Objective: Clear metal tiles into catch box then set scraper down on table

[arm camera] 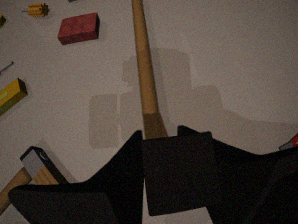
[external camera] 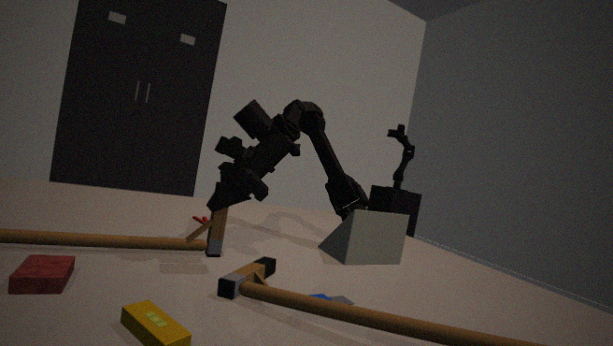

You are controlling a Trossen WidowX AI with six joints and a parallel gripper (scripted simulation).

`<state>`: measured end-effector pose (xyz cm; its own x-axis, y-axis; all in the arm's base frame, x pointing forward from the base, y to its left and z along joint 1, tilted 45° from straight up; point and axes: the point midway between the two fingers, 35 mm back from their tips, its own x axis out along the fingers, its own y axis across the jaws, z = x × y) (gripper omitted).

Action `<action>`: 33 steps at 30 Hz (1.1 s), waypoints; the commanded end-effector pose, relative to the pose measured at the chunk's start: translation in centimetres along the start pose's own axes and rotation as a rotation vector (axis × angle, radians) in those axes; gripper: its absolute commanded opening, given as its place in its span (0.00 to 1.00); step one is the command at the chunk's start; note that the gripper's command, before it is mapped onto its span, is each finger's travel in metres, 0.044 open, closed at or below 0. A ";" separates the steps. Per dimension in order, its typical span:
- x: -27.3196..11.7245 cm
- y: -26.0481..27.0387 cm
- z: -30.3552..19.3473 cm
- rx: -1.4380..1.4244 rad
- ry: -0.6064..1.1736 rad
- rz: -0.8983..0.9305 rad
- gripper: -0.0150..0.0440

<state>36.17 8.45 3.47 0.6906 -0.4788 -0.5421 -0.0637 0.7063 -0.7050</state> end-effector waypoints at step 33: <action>3.4 0.1 4.8 0.005 -0.013 -0.001 0.25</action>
<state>41.29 9.11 3.50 0.6943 -0.4807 -0.5357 -0.0550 0.7066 -0.7054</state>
